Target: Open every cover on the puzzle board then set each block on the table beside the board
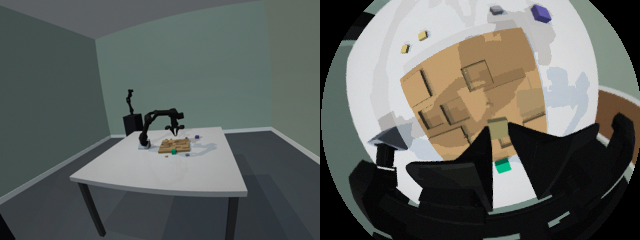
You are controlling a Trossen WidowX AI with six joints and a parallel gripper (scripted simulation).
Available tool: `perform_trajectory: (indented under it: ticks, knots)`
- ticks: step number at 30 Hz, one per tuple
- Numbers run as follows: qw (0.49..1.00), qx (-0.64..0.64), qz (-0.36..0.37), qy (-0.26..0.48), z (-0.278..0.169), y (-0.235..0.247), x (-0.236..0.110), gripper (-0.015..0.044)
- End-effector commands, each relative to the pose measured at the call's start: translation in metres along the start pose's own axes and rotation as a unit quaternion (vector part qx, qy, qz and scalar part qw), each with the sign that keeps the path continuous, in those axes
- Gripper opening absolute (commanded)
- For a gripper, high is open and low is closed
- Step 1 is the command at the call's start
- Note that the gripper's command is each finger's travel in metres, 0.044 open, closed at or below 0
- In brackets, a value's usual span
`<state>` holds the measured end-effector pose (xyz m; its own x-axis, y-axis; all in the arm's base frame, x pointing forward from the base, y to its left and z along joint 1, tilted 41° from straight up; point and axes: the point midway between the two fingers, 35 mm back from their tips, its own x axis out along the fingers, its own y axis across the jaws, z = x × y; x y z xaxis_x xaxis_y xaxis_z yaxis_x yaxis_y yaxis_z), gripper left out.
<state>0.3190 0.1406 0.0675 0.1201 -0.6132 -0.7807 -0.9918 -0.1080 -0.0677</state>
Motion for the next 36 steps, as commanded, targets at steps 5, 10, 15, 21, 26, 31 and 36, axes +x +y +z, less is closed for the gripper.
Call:
perform_trajectory:
  ticks: [5,10,15,21,26,31,36]
  knots:
    - [1.000,-0.003,0.001,-0.001,-0.037,0.001,-0.002,0.0080]
    - [1.000,-0.004,0.000,-0.002,-0.057,0.002,-0.003,0.0080]
    - [1.000,-0.004,0.000,-0.002,-0.076,0.005,-0.004,0.0080]
    - [1.000,-0.004,0.000,-0.002,-0.100,0.009,-0.004,0.0080]
    - [1.000,-0.004,-0.001,-0.002,-0.119,0.014,-0.004,0.0080]
    - [1.000,-0.004,-0.001,-0.001,-0.138,0.021,-0.004,0.0080]
    - [1.000,-0.003,-0.001,0.001,-0.156,0.028,-0.004,0.0080]
